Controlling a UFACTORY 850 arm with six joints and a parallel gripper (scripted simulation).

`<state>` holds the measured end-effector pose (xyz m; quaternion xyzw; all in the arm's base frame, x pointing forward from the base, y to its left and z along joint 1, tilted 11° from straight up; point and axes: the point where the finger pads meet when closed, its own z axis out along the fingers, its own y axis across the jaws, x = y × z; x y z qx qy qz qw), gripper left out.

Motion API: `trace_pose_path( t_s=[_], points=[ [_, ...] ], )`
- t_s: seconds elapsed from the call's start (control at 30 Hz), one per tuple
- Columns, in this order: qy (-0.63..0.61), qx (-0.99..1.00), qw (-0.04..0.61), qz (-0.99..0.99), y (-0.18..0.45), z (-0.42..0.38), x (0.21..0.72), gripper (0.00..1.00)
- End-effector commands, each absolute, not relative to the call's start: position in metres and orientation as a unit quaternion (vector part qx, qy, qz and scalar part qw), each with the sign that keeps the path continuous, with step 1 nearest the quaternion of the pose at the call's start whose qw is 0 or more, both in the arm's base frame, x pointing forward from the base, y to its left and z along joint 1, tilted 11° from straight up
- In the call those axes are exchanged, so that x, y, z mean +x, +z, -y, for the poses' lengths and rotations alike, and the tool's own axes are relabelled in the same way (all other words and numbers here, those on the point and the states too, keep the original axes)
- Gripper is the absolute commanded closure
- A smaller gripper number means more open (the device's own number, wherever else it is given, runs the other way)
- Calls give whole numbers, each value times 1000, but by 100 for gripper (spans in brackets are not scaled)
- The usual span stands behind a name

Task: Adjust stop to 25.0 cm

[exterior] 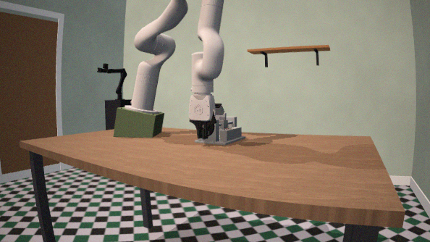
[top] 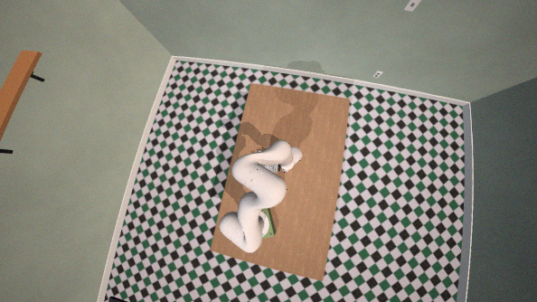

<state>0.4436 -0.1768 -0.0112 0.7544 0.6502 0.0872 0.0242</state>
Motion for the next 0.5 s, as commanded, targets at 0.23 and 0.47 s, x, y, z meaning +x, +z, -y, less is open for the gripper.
trace_pose_path(
  t_s=[0.23, 0.47],
  points=[
    [89, 754, 33, -650, -18, 174, 427, 94],
    [89, 754, 33, -650, -1, 171, 397, 94]
  ],
)
